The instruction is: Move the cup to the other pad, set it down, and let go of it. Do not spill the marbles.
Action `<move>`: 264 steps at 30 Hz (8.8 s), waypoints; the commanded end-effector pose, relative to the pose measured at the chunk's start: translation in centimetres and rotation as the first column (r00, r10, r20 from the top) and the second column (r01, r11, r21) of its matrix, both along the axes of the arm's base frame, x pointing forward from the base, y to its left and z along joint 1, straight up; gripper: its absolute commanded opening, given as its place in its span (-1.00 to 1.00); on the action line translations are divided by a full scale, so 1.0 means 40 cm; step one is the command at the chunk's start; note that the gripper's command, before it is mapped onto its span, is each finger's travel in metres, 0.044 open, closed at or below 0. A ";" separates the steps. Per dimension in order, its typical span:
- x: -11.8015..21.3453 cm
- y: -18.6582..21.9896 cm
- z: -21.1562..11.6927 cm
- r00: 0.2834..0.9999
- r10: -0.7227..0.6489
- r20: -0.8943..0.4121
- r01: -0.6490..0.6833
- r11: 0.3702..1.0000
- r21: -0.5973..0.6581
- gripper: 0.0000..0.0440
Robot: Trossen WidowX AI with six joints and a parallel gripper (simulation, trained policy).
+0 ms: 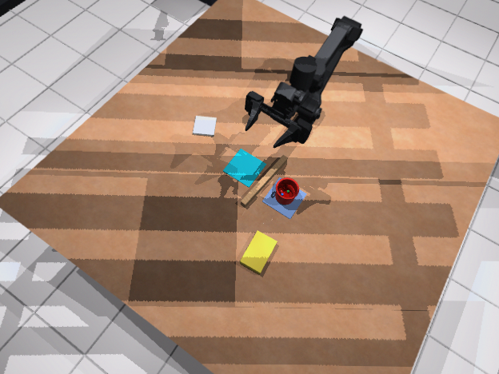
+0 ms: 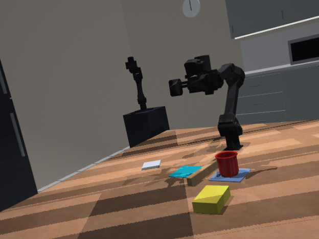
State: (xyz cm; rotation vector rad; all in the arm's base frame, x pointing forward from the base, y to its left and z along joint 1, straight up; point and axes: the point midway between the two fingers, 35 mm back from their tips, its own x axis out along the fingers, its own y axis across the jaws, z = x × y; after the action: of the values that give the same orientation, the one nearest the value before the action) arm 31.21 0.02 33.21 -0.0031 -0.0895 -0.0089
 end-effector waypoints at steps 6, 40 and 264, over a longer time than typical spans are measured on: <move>0.002 0.012 0.004 1.000 0.020 -0.024 -0.020 1.000 0.005 0.10; 0.064 0.115 -0.004 0.922 0.172 -0.347 -0.059 0.948 0.312 -0.46; -0.079 -0.203 -0.663 0.141 -0.034 -0.989 0.963 0.237 0.129 -0.46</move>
State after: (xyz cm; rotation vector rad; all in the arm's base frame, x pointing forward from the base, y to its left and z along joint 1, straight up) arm 27.98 -7.89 6.43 0.9907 1.1330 -1.0112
